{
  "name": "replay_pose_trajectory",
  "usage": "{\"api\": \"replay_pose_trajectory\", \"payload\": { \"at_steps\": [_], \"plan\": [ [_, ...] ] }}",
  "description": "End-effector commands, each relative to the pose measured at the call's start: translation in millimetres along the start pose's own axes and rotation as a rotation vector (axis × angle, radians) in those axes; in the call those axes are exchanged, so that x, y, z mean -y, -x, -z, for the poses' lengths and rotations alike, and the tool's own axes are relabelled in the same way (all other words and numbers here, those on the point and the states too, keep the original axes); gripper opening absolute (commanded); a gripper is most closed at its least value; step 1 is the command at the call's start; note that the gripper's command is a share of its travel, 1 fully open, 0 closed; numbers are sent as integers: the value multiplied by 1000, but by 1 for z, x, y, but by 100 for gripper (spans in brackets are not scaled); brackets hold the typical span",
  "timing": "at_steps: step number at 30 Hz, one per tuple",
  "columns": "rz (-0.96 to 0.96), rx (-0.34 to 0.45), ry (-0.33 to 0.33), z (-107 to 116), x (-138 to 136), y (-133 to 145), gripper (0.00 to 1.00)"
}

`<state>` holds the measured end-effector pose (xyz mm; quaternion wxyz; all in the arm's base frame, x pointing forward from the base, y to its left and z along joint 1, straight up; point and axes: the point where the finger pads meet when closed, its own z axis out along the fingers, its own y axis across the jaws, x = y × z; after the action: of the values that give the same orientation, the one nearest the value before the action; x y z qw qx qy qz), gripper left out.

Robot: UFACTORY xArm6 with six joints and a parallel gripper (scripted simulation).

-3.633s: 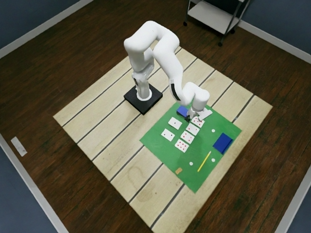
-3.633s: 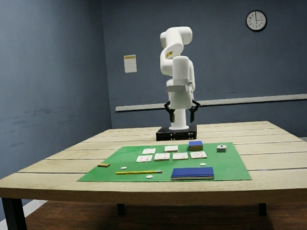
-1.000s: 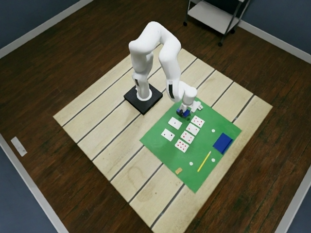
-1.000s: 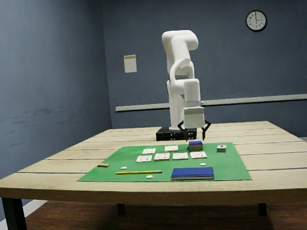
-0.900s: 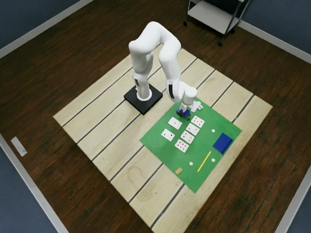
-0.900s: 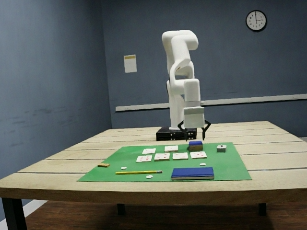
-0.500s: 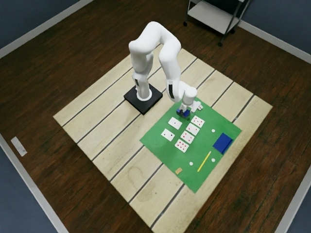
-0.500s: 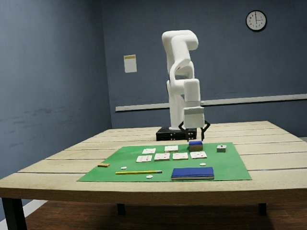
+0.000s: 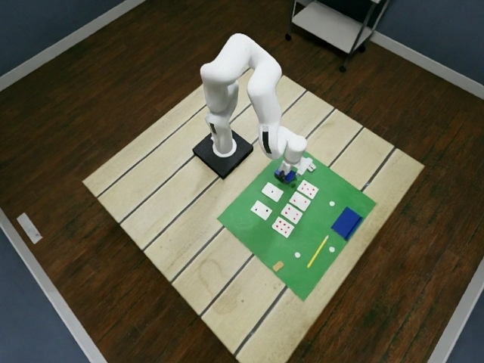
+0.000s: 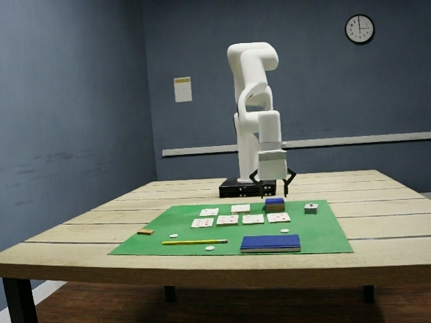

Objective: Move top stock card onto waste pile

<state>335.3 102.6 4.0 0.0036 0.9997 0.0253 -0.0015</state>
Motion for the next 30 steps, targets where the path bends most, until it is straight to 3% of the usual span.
{"api": "replay_pose_trajectory", "payload": {
  "at_steps": [1, 30],
  "plan": [
    [0, -3, -1, 1, 0, -1, 87],
    [0, -3, -1, -3, 0, -2, 87]
  ]
}}
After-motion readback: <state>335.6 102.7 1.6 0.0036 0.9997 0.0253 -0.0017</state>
